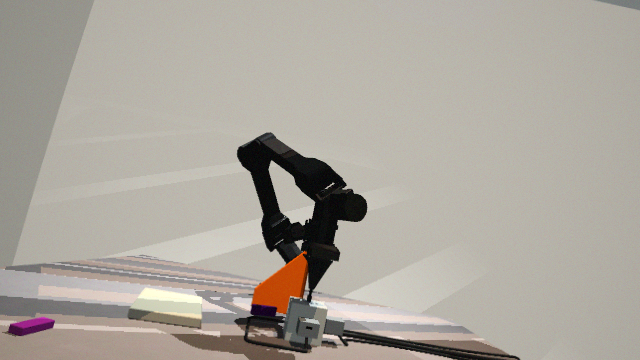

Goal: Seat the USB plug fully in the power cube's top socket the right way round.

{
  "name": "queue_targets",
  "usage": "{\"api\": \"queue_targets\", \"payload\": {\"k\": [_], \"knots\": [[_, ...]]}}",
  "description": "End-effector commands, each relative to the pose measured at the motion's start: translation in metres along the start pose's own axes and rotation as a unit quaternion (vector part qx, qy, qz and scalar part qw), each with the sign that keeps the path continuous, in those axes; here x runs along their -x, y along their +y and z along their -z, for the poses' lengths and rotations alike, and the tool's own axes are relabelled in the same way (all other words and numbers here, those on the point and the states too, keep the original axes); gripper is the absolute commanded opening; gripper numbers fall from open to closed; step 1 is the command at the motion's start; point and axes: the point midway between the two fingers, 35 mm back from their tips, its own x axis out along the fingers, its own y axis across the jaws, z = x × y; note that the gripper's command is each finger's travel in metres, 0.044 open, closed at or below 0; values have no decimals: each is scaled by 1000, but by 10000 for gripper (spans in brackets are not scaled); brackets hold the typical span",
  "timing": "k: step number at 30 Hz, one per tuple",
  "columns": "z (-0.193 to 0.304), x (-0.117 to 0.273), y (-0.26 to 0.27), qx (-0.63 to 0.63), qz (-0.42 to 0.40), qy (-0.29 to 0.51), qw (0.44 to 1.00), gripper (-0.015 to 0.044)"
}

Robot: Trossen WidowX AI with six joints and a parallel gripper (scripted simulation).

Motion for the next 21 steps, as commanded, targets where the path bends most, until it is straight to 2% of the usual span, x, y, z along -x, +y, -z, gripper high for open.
{"api": "queue_targets", "payload": {"k": [1, 3, 21], "knots": [[0, 0, 0, 0, 0, 0, 1000, 53], [0, 0, 0, 0, 0, 0, 1000, 95], [0, 0, 0, 0, 0, 0, 1000, 95]]}}
